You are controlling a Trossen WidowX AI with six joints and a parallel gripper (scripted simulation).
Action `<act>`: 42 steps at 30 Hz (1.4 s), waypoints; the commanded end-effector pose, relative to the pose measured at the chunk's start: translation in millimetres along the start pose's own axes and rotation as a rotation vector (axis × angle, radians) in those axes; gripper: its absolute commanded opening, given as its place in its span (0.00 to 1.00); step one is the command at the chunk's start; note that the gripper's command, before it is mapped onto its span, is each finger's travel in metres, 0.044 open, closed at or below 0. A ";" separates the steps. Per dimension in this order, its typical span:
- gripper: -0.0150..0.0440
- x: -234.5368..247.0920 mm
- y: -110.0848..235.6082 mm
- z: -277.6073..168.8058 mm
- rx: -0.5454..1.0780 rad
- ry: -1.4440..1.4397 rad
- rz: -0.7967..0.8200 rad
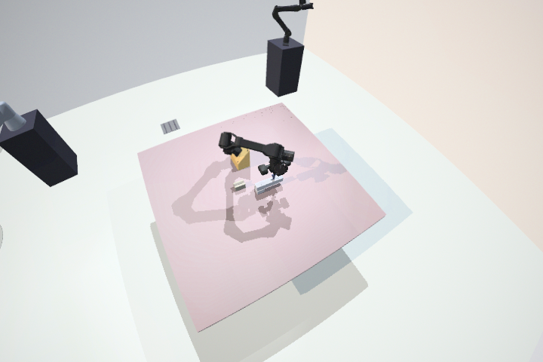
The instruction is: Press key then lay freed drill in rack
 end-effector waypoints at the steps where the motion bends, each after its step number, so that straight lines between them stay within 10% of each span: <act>1: 0.25 -1.0 -16.6 -5.6 0.033 0.014 -0.026; 17: 0.25 -1.7 -25.9 -6.5 0.033 0.014 -0.026; 27: 0.70 4.2 48.8 2.5 0.034 0.014 -0.024; 34: 1.00 -13.2 36.0 12.3 0.024 0.196 -0.006; 42: 1.00 -73.5 -0.5 32.6 0.026 0.770 0.014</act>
Point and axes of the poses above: the point midway between the two fingers, 35 mm back from their tips, its own y axis back along the fingers, its own x axis across the jaws, z = x × y, the point moved 5 cm from there along y, back along the fingers, and after that the axes turned 10 degrees about -y, right-handed, at the moved point
